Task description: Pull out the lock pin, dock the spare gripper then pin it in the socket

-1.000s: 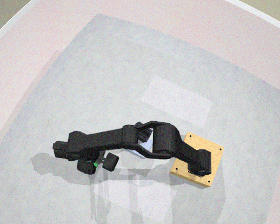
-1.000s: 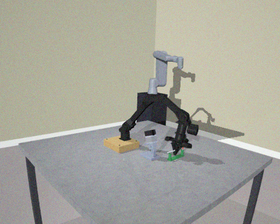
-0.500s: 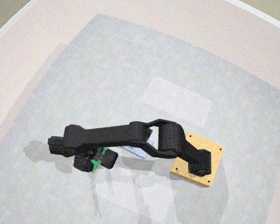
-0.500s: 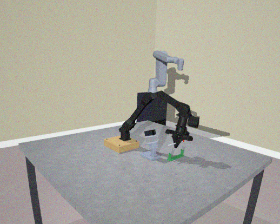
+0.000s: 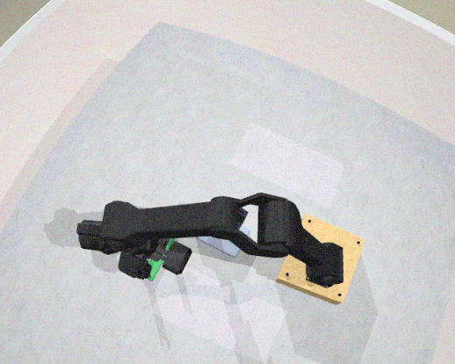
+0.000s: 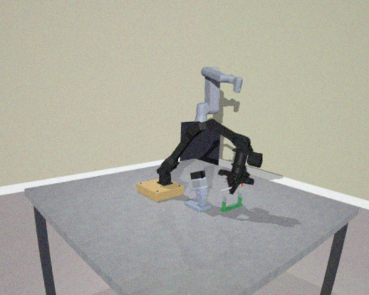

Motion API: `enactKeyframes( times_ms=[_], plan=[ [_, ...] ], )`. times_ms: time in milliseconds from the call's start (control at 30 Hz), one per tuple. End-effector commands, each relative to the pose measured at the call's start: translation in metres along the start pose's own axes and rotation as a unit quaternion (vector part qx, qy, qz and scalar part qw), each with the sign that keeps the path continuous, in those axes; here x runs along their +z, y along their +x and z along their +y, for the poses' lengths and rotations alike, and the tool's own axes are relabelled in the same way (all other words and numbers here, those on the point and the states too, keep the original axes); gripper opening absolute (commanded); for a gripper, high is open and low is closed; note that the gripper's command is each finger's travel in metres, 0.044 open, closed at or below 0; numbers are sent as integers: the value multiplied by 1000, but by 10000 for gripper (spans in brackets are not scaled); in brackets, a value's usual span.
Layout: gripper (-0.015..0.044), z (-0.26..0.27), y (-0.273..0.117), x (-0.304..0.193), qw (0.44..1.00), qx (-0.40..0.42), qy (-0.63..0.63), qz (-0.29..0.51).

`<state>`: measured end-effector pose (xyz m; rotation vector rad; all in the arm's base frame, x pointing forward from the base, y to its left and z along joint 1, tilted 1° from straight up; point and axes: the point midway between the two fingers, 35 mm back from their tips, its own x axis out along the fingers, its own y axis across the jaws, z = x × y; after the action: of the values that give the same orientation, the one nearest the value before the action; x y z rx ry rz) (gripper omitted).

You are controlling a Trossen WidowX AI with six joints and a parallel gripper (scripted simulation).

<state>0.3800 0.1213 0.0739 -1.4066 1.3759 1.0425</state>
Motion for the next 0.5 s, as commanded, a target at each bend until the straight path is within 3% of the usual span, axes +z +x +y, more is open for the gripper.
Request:
enactKeyframes(
  times_ms=[0, 467],
  plan=[
    [0, 4, -2, 0, 1000, 0, -2, 0],
    [0, 45, -14, -1, 1000, 2, 3, -2]
  ],
)
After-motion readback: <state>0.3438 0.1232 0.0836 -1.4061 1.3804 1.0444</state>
